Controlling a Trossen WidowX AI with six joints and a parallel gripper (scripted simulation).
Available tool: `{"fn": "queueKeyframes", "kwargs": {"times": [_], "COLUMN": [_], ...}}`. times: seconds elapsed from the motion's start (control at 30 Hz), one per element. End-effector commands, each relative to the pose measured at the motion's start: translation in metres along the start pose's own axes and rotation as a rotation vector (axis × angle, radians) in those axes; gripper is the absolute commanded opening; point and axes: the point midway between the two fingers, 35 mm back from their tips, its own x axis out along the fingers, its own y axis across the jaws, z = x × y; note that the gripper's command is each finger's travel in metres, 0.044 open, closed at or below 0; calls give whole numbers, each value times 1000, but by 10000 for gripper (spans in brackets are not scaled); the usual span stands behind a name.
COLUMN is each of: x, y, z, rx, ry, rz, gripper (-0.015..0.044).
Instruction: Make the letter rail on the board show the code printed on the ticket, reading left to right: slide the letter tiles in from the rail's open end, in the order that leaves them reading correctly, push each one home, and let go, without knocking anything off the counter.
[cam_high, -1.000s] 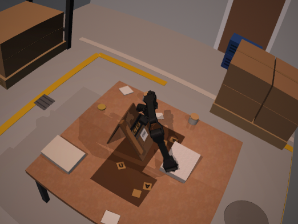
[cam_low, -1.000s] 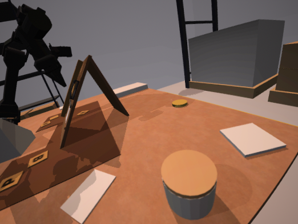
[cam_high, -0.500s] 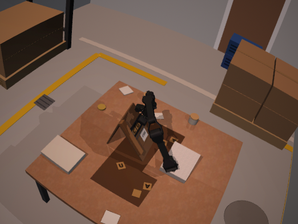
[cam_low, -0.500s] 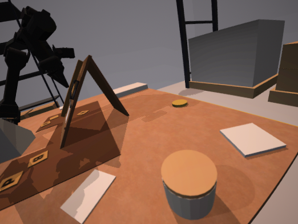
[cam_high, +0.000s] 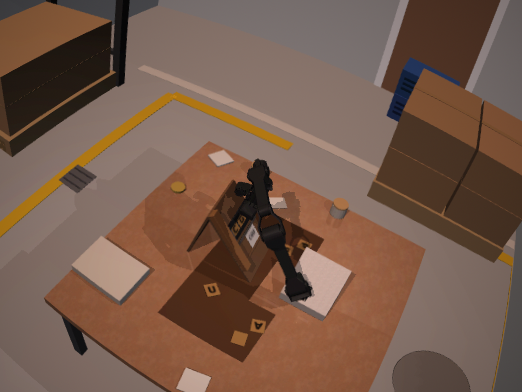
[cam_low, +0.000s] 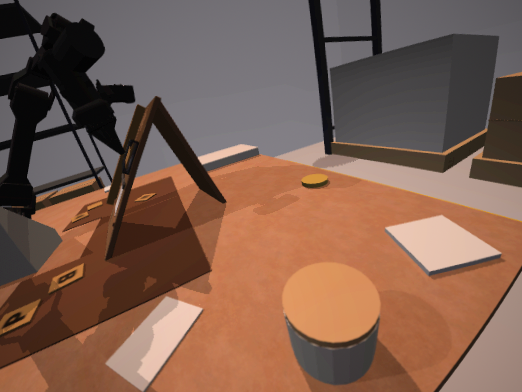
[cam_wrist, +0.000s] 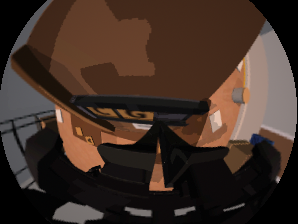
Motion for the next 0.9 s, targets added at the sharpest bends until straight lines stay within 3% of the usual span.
{"fn": "queueKeyframes", "kwargs": {"times": [0.0,0.87], "x": [1,9], "y": [0,0], "z": [3,10], "rx": [0,0], "ry": [-5,-6], "rz": [-2,-1], "gripper": [0,0]}}
